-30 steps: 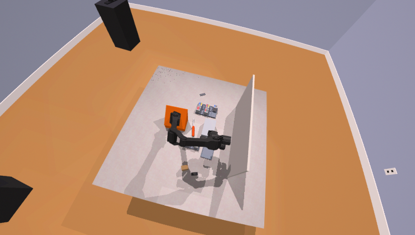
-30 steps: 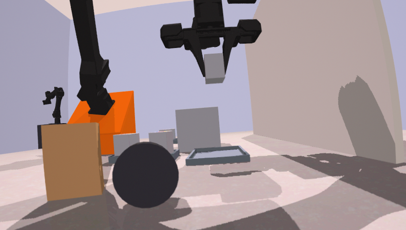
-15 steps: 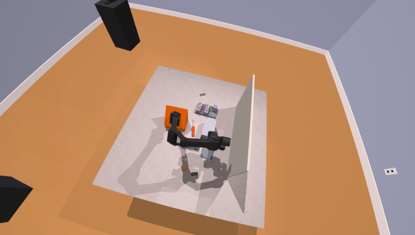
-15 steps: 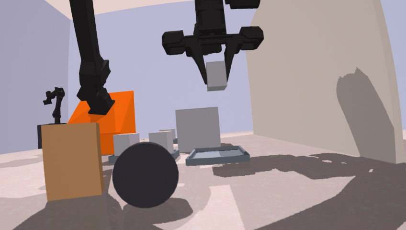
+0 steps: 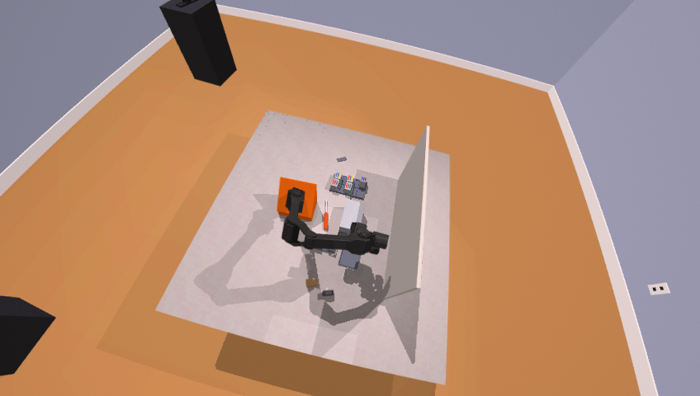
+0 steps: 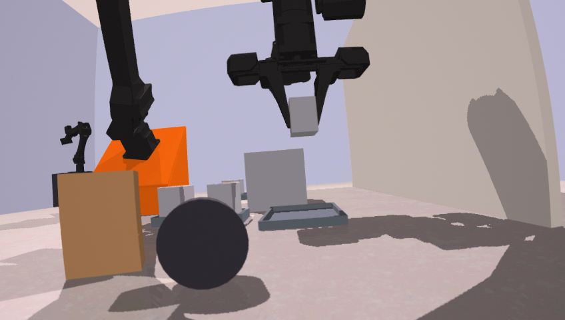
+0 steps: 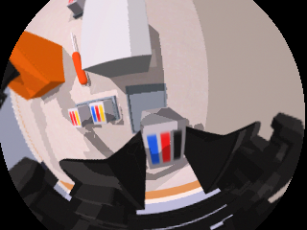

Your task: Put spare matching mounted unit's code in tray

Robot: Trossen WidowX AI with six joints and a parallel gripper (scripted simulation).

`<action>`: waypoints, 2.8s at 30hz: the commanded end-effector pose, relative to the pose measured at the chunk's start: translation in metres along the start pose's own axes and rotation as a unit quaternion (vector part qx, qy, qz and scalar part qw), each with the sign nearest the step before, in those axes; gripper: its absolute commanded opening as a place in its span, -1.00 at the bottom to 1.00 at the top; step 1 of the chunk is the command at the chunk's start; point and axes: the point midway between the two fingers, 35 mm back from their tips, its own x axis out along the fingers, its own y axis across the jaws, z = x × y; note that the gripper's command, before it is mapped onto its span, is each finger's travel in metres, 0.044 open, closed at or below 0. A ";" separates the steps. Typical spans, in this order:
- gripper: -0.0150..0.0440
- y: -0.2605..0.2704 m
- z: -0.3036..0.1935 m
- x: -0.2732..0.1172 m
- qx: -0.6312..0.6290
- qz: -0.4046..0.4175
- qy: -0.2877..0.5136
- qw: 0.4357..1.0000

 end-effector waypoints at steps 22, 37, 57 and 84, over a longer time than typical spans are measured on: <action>-0.49 0.000 0.002 0.025 -0.004 0.001 -0.002 1.000; -0.49 0.000 0.001 0.039 -0.004 0.000 -0.002 1.000; -0.49 0.002 0.000 0.058 -0.004 0.000 0.000 1.000; -0.49 0.006 -0.002 0.084 -0.004 0.000 0.004 1.000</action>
